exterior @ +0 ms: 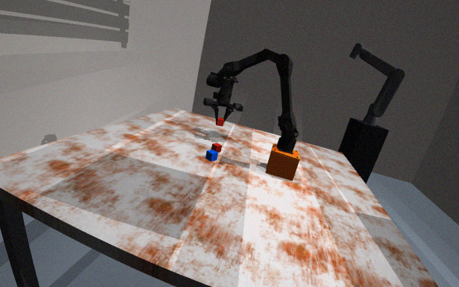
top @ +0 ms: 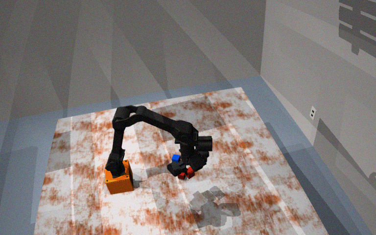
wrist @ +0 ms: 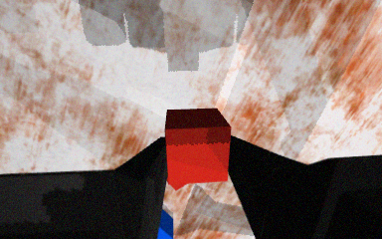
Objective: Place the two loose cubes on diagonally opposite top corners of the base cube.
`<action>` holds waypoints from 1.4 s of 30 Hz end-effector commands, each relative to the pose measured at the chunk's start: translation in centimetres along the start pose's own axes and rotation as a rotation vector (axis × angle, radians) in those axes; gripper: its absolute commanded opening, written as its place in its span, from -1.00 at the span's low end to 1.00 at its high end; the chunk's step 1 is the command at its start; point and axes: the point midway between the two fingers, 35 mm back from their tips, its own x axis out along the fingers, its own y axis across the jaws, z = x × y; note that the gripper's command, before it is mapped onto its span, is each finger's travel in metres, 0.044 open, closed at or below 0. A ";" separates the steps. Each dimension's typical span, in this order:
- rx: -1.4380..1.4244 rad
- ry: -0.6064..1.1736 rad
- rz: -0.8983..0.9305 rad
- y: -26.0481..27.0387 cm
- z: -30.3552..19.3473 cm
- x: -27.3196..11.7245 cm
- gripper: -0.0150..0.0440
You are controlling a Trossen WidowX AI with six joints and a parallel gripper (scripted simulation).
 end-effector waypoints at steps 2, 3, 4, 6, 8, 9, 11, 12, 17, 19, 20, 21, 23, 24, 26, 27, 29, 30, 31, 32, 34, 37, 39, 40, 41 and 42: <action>-0.125 0.003 0.005 1.0 -1.5 0.3 -0.14; -0.148 0.003 0.006 1.2 -1.8 0.4 -0.14; -0.171 0.003 0.006 1.4 -2.0 0.4 -0.14; -0.218 0.004 0.006 1.7 -2.6 0.6 -0.14; -0.265 0.004 0.007 2.1 -3.1 0.7 -0.14; -0.288 0.004 0.007 2.2 -3.4 0.8 -0.14; -0.334 0.004 0.008 2.5 -4.0 0.9 -0.14; -0.358 0.004 0.008 2.7 -4.3 0.9 -0.14; -0.474 0.005 0.010 3.4 -5.7 1.3 -0.14; -0.520 0.005 0.010 3.7 -6.3 1.4 -0.14; -0.544 0.006 0.011 3.8 -6.6 1.4 -0.14; -0.567 0.006 0.011 3.9 -6.9 1.5 -0.14; -0.613 0.006 0.011 4.2 -7.5 1.6 -0.14; -0.637 0.006 0.012 4.3 -7.8 1.7 -0.14; -0.683 0.006 0.012 4.5 -8.4 1.8 -0.14; -0.706 0.006 0.012 4.6 -8.7 1.9 -0.14; -0.753 0.006 0.013 4.8 -9.3 2.0 -0.14; -0.776 0.007 0.013 4.9 -9.6 2.1 -0.14; -0.800 0.007 0.013 5.0 -9.9 2.1 -0.14; -0.823 0.007 0.014 5.1 -10.3 2.2 -0.14; -0.869 0.007 0.014 5.3 -10.9 2.3 -0.14; -0.939 0.007 0.015 5.5 -11.8 2.5 -0.14; -0.986 0.007 0.015 5.6 -12.4 2.6 -0.14; -1.009 0.007 0.016 5.7 -12.7 2.7 -0.14; -1.032 0.007 0.016 5.7 -13.0 2.7 -0.14; -1.055 0.008 0.016 5.8 -13.3 2.8 -0.14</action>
